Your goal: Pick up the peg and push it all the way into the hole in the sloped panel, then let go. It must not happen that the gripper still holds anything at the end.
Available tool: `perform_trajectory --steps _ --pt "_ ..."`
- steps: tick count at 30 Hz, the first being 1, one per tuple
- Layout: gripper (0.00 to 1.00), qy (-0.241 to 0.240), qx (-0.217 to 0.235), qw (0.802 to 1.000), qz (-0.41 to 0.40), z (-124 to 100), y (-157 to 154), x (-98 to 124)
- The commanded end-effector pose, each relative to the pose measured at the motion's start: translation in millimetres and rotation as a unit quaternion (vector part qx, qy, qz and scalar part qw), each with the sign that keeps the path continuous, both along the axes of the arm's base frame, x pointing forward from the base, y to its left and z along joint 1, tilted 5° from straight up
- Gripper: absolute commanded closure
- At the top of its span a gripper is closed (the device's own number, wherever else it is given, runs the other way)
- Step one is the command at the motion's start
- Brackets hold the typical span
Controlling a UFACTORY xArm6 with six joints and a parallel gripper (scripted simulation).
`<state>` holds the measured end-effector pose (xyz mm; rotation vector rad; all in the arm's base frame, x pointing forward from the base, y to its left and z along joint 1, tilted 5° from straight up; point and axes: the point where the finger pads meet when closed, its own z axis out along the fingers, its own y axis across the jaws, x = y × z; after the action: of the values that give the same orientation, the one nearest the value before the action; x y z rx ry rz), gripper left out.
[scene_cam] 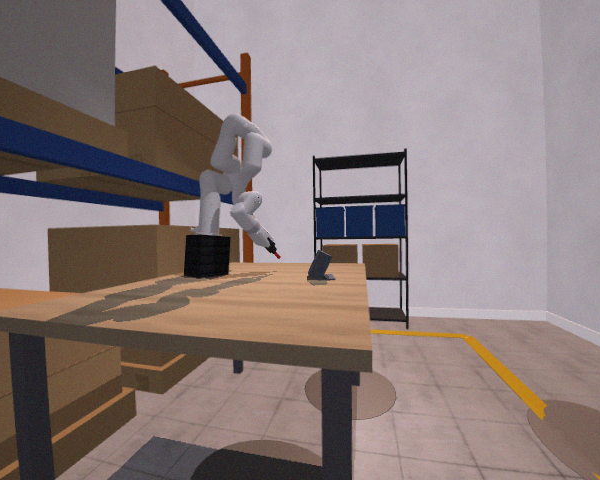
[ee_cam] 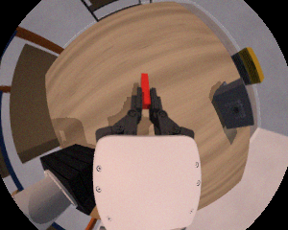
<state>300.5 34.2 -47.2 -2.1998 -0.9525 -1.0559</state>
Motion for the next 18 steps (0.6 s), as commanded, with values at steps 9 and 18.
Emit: perform_trajectory --steps 9,18 --pt "1.00 -0.019 0.018 0.996 -0.082 4 -18 18" --pt "1.00 -0.030 0.025 0.991 -0.125 5 -30 26"
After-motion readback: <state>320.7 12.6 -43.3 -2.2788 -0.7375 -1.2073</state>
